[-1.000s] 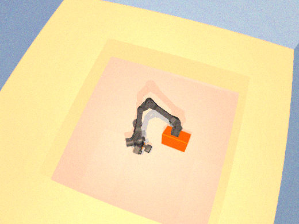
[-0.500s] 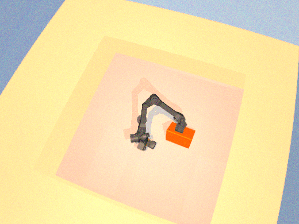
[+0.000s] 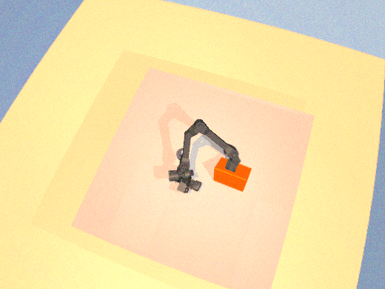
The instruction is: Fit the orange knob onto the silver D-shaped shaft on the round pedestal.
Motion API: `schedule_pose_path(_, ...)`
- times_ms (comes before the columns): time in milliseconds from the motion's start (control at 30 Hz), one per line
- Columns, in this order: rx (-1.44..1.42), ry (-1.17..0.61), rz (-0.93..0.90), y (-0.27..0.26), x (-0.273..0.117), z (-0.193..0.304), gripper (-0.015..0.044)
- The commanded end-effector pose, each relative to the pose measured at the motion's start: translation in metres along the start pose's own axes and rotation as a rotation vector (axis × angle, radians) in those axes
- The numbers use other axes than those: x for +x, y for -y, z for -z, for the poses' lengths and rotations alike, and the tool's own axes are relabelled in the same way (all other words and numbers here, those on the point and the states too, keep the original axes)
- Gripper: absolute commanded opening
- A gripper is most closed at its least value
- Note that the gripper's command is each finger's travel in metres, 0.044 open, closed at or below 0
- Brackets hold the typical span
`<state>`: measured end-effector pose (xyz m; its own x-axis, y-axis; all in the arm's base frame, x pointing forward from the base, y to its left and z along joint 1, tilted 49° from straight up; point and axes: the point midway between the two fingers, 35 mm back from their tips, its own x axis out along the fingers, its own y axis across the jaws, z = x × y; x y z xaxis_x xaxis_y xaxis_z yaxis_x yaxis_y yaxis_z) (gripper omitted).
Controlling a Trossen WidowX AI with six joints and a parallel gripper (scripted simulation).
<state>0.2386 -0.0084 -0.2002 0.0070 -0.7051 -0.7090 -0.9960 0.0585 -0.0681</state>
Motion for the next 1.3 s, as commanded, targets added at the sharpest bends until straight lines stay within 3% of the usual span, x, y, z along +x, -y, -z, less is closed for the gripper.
schedule_pose_path(0,0.002,0.067,-0.006,0.0,-0.002,0.003,0.0181)
schedule_pose_path(1267,-0.001,0.722,-0.011,-0.002,-0.017,0.043,0.0181)
